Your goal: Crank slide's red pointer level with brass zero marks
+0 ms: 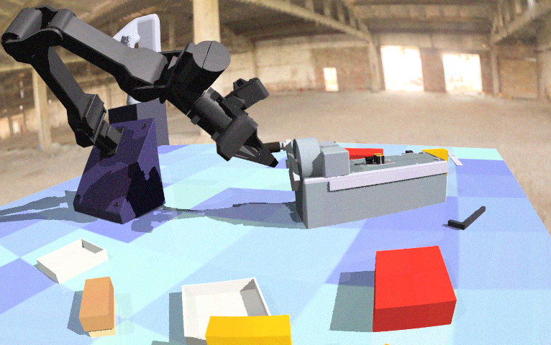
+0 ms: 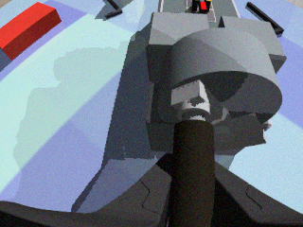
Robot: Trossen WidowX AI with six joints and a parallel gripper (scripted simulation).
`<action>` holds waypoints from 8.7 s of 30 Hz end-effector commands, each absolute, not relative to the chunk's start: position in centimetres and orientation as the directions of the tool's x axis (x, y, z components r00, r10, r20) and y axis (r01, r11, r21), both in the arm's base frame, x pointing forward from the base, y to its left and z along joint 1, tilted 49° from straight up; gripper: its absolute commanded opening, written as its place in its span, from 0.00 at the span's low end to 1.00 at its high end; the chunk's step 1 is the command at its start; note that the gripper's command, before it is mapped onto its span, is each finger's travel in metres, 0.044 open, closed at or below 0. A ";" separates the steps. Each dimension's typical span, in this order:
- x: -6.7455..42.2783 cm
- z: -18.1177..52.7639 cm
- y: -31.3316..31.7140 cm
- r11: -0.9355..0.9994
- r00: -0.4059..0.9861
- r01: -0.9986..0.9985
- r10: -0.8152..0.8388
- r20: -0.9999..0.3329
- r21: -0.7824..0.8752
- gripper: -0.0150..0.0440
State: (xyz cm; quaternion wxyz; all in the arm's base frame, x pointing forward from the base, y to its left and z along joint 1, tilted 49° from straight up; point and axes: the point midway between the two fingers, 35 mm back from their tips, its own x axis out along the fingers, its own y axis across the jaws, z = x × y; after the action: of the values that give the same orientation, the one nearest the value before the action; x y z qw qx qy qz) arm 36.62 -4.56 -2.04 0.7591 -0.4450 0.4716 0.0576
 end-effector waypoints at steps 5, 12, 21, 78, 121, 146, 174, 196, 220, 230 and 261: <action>37.1 -1.0 -4.6 0.596 0.563 -0.497 -0.332 -0.757 -0.631 0.25; 37.2 -0.8 -4.7 0.595 0.563 -0.497 -0.332 -0.757 -0.631 0.25; 37.4 -0.6 -4.8 0.595 0.563 -0.497 -0.332 -0.757 -0.631 0.25; 37.8 -0.1 -5.3 0.595 0.563 -0.497 -0.332 -0.756 -0.632 0.25; 38.0 0.1 -5.7 0.595 0.563 -0.497 -0.333 -0.756 -0.632 0.25; 38.1 0.2 -5.9 0.595 0.563 -0.497 -0.333 -0.756 -0.632 0.25; 38.3 0.3 -6.2 0.595 0.563 -0.497 -0.333 -0.756 -0.632 0.25; 38.5 0.2 -6.9 0.595 0.564 -0.497 -0.333 -0.756 -0.632 0.25; 38.4 0.0 -7.0 0.595 0.563 -0.497 -0.333 -0.756 -0.632 0.25; 38.4 0.0 -7.0 0.595 0.563 -0.497 -0.333 -0.756 -0.632 0.25; 38.4 0.0 -7.0 0.595 0.563 -0.497 -0.333 -0.756 -0.632 0.25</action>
State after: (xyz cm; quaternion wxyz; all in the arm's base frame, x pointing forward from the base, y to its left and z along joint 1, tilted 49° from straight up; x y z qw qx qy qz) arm 38.35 -6.80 -0.05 0.7626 -0.4467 0.4645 0.0563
